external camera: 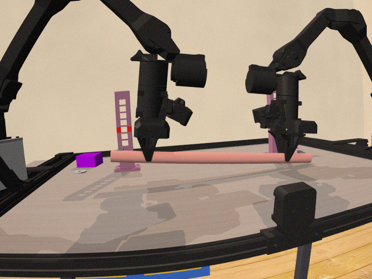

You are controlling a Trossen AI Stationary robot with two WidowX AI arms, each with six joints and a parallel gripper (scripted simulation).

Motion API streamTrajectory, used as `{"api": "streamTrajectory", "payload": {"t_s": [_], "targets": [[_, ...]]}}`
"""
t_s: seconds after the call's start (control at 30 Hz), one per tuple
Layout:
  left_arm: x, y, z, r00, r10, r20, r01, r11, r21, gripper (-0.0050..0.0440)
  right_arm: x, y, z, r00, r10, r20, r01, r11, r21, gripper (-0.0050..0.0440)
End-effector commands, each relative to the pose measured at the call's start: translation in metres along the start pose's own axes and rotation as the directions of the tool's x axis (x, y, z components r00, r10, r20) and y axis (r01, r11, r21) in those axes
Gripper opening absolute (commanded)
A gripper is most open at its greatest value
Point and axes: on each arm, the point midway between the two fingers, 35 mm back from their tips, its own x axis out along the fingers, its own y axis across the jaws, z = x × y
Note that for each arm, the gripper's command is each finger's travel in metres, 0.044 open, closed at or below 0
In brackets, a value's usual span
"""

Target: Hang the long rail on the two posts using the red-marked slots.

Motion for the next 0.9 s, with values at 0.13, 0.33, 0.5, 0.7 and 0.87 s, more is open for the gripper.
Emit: {"api": "streamTrajectory", "payload": {"t_s": [0.13, 0.33, 0.5, 0.7, 0.87], "targets": [[0.0, 0.0, 0.0, 1.0, -0.001, -0.001, 0.001, 1.0, -0.001, 0.0, 0.0, 0.0, 0.0, 1.0, 0.001, -0.001, -0.001, 1.0, 0.0, 0.0264], [0.0, 0.0, 0.0, 1.0, -0.001, -0.001, 0.001, 1.0, -0.001, 0.0, 0.0, 0.0, 0.0, 1.0, 0.001, -0.001, -0.001, 1.0, 0.0, 0.0384], [0.0, 0.0, 0.0, 1.0, -0.001, -0.001, 0.001, 1.0, -0.001, 0.0, 0.0, 0.0, 0.0, 1.0, 0.001, -0.001, -0.001, 1.0, 0.0, 0.044], [0.0, 0.0, 0.0, 1.0, -0.001, -0.001, 0.001, 1.0, -0.001, 0.0, -0.022, 0.0, -0.001, 1.0, 0.001, -0.001, -0.001, 1.0, 0.0, 0.044], [0.0, 0.0, 0.0, 1.0, -0.001, -0.001, 0.001, 1.0, -0.001, 0.0, -0.047, 0.0, -0.003, 1.0, 0.001, -0.001, -0.001, 1.0, 0.0, 0.044]]}}
